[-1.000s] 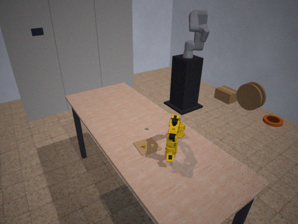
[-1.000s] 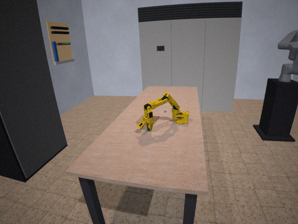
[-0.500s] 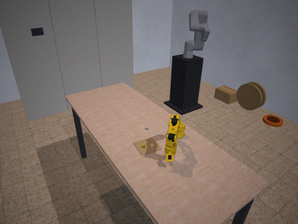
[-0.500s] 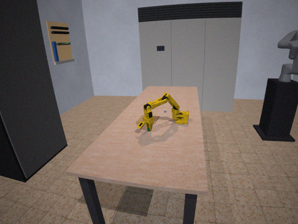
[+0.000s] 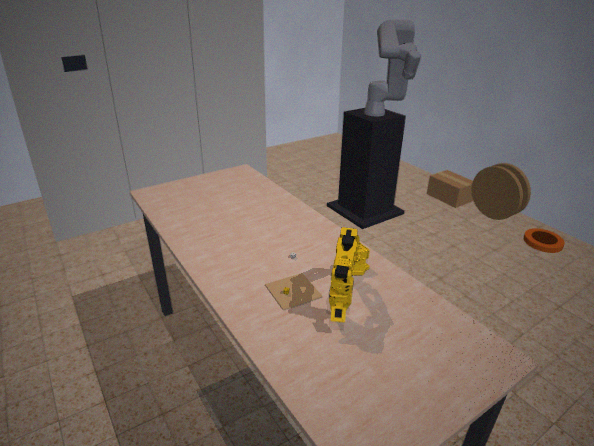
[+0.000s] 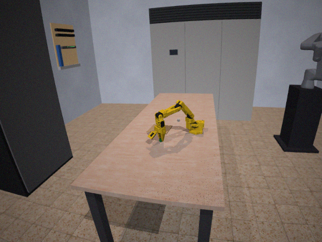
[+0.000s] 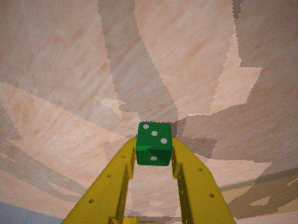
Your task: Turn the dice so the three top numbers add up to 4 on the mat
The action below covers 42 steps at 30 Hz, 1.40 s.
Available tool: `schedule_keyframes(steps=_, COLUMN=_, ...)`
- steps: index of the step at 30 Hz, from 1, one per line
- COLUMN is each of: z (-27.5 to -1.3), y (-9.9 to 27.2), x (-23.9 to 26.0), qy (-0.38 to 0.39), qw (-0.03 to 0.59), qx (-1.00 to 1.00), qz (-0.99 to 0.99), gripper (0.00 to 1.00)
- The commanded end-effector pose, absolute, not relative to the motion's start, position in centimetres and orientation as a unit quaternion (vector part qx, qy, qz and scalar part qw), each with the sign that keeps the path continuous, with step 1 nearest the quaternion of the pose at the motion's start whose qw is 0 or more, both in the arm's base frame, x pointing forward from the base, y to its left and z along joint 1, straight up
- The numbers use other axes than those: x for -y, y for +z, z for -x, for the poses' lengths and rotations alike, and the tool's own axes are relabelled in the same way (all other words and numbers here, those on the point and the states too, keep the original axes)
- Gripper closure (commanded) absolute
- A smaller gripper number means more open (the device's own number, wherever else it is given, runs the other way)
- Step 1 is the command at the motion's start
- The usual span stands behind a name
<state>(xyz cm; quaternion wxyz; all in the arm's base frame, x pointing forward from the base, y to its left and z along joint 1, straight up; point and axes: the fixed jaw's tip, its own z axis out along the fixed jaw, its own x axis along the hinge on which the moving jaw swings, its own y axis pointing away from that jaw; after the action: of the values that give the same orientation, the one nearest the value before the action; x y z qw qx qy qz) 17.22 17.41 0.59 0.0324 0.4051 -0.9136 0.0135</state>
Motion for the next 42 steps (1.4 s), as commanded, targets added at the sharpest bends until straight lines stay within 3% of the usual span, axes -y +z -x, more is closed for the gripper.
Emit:
schedule_keyframes(steps=1, z=-17.4, y=0.8, x=-17.6, qy=0.009, qw=0.024, qx=0.911, qz=-0.411, gripper=0.96)
schedule_keyframes(steps=17, z=-17.4, y=1.0, x=-17.7, qy=0.008, qw=0.023, qx=0.911, qz=-0.411, gripper=1.0)
schedule_keyframes(steps=31, z=-17.4, y=4.1, x=-17.8, qy=0.006, qw=0.016, qx=0.912, qz=-0.411, gripper=1.0)
schedule_keyframes(steps=42, z=-18.2, y=5.7, x=-18.6, qy=-0.01, qw=-0.028, qx=0.911, qz=-0.411, gripper=1.0)
